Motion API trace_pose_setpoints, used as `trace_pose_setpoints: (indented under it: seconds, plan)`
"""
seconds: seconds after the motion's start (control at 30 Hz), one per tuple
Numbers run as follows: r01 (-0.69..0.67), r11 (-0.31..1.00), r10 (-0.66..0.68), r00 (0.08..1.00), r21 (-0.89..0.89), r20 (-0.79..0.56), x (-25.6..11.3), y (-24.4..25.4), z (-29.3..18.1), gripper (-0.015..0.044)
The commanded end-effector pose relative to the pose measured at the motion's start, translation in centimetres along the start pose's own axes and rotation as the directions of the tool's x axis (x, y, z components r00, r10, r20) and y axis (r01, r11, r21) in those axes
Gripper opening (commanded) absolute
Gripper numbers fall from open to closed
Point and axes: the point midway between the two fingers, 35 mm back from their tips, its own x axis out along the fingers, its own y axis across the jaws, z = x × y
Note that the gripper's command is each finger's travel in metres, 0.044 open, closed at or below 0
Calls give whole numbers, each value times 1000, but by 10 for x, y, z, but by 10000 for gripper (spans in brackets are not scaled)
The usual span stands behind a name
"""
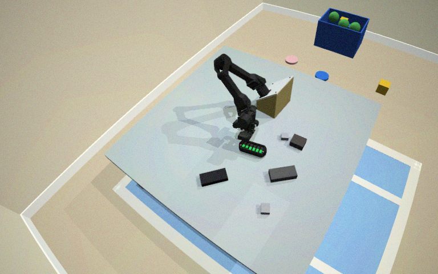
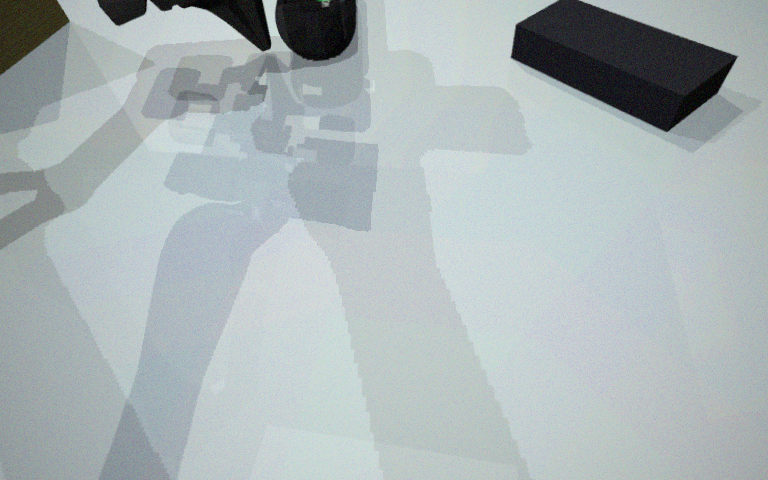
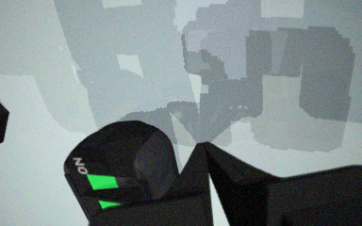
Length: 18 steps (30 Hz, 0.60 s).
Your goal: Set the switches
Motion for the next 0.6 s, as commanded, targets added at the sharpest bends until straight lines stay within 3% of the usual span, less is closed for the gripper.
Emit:
trace_pose_setpoints:
  seconds: [0.0,0.57]
  plan:
    - [-2,1000,2,1000,-2,2,1,2,0,0]
    - [-3,1000,3,1000,-2,2,3,8,0,0]
